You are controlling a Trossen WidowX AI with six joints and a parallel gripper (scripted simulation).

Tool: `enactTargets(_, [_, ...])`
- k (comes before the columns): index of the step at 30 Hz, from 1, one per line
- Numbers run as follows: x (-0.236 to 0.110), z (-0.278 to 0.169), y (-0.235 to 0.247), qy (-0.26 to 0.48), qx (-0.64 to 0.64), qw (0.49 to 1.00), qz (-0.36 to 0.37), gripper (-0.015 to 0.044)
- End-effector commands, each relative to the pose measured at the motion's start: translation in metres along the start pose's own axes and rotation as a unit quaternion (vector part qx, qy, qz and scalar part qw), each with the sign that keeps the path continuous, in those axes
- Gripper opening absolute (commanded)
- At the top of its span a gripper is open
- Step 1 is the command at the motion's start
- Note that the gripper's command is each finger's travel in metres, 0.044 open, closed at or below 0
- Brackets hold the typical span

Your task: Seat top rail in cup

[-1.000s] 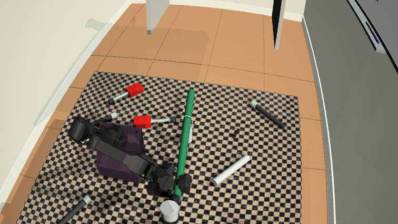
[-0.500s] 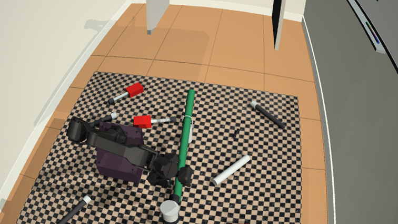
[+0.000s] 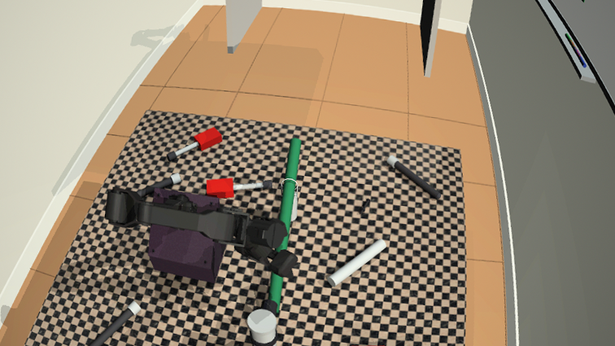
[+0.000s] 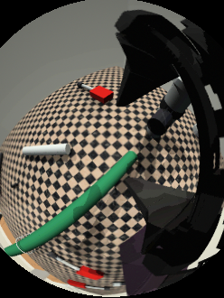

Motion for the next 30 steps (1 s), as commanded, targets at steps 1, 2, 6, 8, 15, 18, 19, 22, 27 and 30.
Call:
enactTargets(1, [-0.028,0.045,0.016,0.031,0.256,0.966,-0.008,0.0440])
enactTargets(2, [-0.029,0.047,0.017,0.032,0.271,0.962,-0.011,0.0440])
enactTargets(6, [-0.036,0.054,0.021,0.035,0.329,0.943,-0.023,0.0440])
enactTargets(8, [-0.040,0.057,0.022,0.036,0.358,0.933,-0.029,0.0440])
enactTargets(15, [-0.053,0.069,0.028,0.031,0.453,0.889,-0.057,0.0440])
enactTargets(18, [-0.058,0.073,0.030,0.026,0.495,0.866,-0.068,0.0440])
enactTargets(19, [-0.061,0.075,0.031,0.024,0.506,0.859,-0.073,0.0440])
enactTargets(22, [-0.064,0.077,0.033,0.017,0.554,0.829,-0.081,0.0440])
enactTargets(27, [-0.064,0.077,0.033,0.016,0.559,0.825,-0.082,0.0440])
enactTargets(30, [-0.064,0.077,0.033,0.016,0.559,0.825,-0.082,0.0440])
Point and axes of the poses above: the point midway between the two fingers, 35 mm back from their tips, its own x axis out along the fingers, its own y axis across the jaws, z = x × y, the point moved 5 cm from there along -x, back along the fingers, and after that the axes turned 6 degrees about -x, right-handed, at the moved point
